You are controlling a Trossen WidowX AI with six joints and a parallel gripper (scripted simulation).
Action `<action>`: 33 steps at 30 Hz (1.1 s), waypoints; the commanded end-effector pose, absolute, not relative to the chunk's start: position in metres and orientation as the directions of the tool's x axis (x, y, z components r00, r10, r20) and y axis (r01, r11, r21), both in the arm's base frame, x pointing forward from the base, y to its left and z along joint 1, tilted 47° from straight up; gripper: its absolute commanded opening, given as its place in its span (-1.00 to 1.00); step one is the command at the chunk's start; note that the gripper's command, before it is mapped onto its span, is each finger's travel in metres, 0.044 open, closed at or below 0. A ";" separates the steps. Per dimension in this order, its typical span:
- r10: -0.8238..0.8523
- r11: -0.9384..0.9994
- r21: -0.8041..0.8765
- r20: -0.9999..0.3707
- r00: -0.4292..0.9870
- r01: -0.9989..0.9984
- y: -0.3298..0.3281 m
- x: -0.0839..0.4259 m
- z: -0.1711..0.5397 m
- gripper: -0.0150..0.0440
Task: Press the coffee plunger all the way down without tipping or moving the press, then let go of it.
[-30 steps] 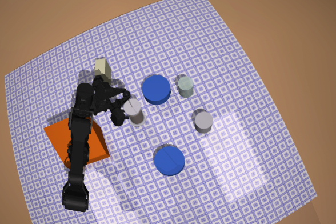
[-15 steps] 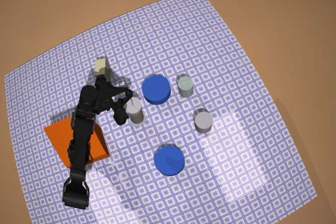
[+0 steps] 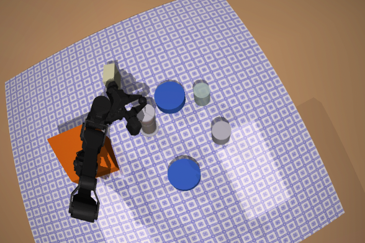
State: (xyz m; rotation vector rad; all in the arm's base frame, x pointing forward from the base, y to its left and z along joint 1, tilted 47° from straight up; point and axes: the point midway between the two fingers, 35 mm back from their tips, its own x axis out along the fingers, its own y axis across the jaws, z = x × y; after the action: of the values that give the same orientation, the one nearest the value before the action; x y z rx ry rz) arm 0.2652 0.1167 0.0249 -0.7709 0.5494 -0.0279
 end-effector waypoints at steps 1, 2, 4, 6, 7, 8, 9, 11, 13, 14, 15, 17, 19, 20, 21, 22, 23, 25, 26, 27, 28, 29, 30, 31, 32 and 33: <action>-0.267 0.688 -0.699 -0.495 0.827 -0.196 0.093 0.256 0.003 -0.11; -0.267 0.688 -0.699 -0.495 0.827 -0.196 0.092 0.256 0.002 -0.11; -0.267 0.688 -0.699 -0.494 0.827 -0.195 0.090 0.257 0.000 -0.11; -0.267 0.687 -0.700 -0.493 0.828 -0.195 0.087 0.258 -0.002 -0.11; -0.267 0.687 -0.700 -0.493 0.828 -0.195 0.086 0.258 -0.003 -0.11; -0.267 0.687 -0.700 -0.492 0.828 -0.195 0.085 0.259 -0.005 -0.11; -0.267 0.686 -0.701 -0.492 0.829 -0.195 0.084 0.259 -0.006 -0.11; -0.267 0.686 -0.701 -0.491 0.830 -0.194 0.082 0.260 -0.008 -0.11; -0.267 0.685 -0.702 -0.489 0.830 -0.194 0.080 0.262 -0.010 -0.11; -0.267 0.685 -0.703 -0.489 0.831 -0.193 0.079 0.263 -0.011 -0.11; -0.267 0.685 -0.703 -0.488 0.831 -0.193 0.079 0.264 -0.012 -0.11; -0.267 0.684 -0.703 -0.487 0.832 -0.193 0.078 0.267 -0.013 -0.11; -0.267 0.684 -0.704 -0.486 0.832 -0.192 0.078 0.269 -0.014 -0.11; -0.267 0.684 -0.704 -0.486 0.832 -0.192 0.078 0.271 -0.014 -0.11; -0.267 0.684 -0.704 -0.486 0.832 -0.192 0.078 0.272 -0.015 -0.11; -0.267 0.684 -0.704 -0.486 0.832 -0.192 0.078 0.272 -0.015 -0.11; -0.267 0.684 -0.704 -0.486 0.832 -0.192 0.079 0.273 -0.015 -0.11; -0.267 0.684 -0.704 -0.486 0.832 -0.192 0.079 0.275 -0.016 -0.11; -0.267 0.684 -0.704 -0.485 0.832 -0.191 0.079 0.275 -0.016 -0.11; -0.267 0.684 -0.704 -0.485 0.833 -0.191 0.080 0.276 -0.016 -0.11; -0.267 0.684 -0.704 -0.485 0.833 -0.191 0.080 0.276 -0.016 -0.11; -0.267 0.684 -0.704 -0.485 0.833 -0.191 0.080 0.276 -0.016 -0.11; -0.267 0.684 -0.704 -0.485 0.833 -0.191 0.080 0.276 -0.017 -0.11; -0.267 0.684 -0.704 -0.485 0.833 -0.191 0.081 0.276 -0.017 -0.11; -0.267 0.684 -0.704 -0.485 0.833 -0.191 0.081 0.277 -0.017 -0.11; -0.267 0.684 -0.704 -0.485 0.833 -0.191 0.081 0.277 -0.017 -0.11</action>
State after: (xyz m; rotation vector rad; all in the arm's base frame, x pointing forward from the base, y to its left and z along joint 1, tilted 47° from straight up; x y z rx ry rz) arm 0.2794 0.0917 -0.0084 -0.7967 0.5646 -0.0238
